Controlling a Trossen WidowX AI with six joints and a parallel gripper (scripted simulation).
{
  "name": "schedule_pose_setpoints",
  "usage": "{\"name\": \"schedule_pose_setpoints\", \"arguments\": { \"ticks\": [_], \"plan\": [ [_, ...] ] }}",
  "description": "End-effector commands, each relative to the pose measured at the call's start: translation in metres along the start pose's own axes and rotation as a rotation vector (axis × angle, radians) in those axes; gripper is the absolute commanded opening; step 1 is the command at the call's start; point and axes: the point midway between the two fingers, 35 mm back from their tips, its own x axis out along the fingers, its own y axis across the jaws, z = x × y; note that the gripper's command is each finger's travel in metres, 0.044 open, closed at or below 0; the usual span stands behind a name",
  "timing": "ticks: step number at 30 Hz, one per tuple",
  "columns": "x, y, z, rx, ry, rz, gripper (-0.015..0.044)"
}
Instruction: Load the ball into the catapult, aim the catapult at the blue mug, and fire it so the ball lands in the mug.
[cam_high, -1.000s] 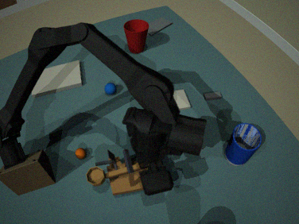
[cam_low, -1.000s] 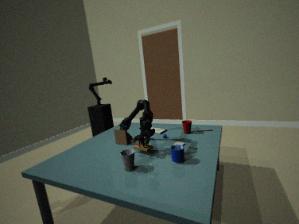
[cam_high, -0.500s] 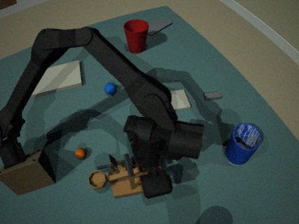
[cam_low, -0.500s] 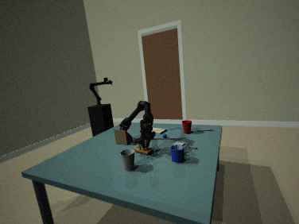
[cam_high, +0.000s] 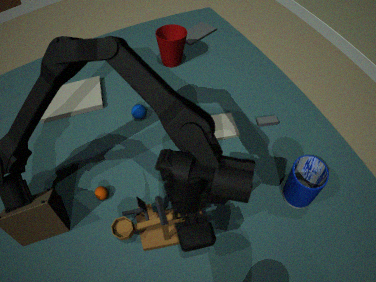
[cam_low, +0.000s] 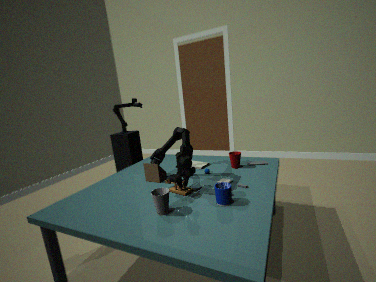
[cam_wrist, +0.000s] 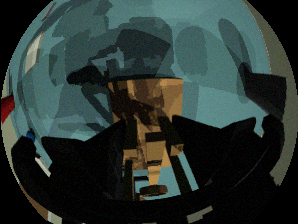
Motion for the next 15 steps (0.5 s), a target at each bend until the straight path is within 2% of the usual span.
{"name": "schedule_pose_setpoints", "arguments": {
  "ticks": [1, 10, 12, 15],
  "plan": [
    [-0.001, 0.0, 0.001, -0.002, -0.004, 0.0, 0.0157],
    [-0.004, 0.0, 0.001, -0.002, -0.004, -0.001, 0.0394],
    [-0.025, -0.001, 0.003, -0.001, -0.004, -0.003, 0.044],
    [-0.076, -0.002, 0.003, 0.0, -0.002, -0.006, 0.044]
  ]
}}
